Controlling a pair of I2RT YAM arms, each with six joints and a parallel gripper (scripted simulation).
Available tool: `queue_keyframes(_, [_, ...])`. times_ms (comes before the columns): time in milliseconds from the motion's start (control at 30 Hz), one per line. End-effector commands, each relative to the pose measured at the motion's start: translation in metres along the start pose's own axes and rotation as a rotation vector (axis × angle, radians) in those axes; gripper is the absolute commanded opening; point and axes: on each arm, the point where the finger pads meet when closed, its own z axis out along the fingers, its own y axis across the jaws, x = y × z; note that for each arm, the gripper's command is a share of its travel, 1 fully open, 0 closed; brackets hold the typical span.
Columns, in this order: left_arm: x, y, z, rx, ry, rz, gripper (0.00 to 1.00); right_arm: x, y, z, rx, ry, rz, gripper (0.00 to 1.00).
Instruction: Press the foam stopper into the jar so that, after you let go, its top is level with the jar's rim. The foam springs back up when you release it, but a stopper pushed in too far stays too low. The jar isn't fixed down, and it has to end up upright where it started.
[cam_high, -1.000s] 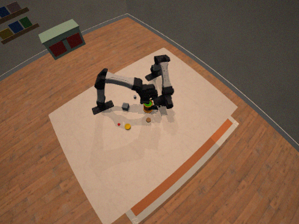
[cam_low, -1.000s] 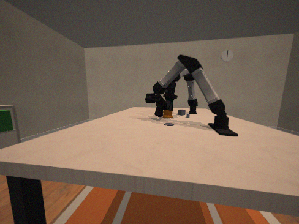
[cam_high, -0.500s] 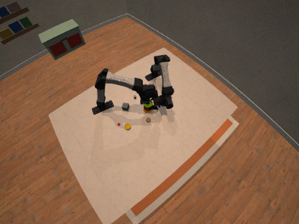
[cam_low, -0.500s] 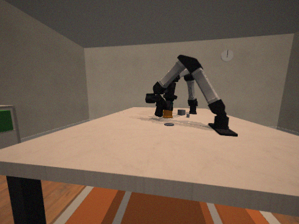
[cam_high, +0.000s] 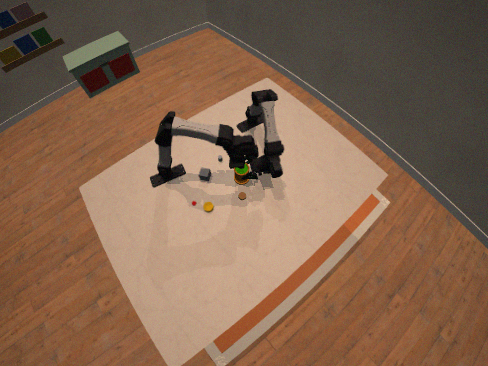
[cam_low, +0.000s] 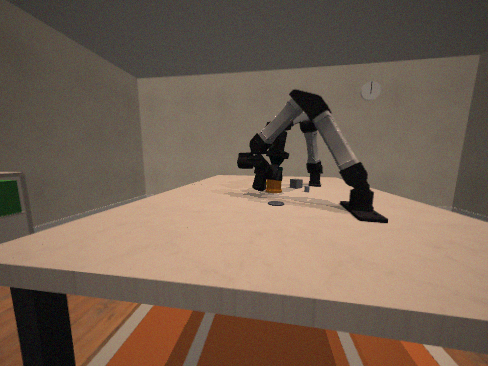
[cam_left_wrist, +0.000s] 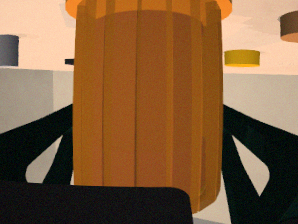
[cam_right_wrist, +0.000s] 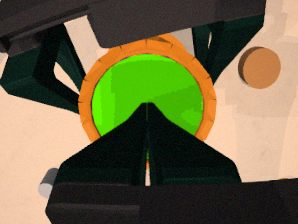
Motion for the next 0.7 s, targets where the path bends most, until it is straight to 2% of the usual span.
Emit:
queue_keyframes(0, [0.014,-0.011,-0.013,0.032,0.019,0.046,0.64,-0.009,-0.002,-0.022,0.006,-0.04,-0.003,0.0])
queue_keyframes(167, [0.014,-0.011,-0.013,0.032,0.019,0.046,0.64,-0.01,-0.002,-0.029,0.006,-0.044,-0.002,0.0])
queue_keyframes(233, [0.014,-0.011,-0.013,0.032,0.019,0.046,0.64,-0.009,-0.002,-0.017,0.006,-0.007,-0.002,0.0])
queue_keyframes(333, [0.014,-0.011,-0.013,0.032,0.019,0.046,0.64,-0.013,-0.002,-0.039,0.007,-0.05,-0.001,0.0])
queue_keyframes(667, [0.014,-0.011,-0.013,0.032,0.019,0.046,0.64,-0.015,-0.003,-0.045,0.008,-0.031,0.0,0.0])
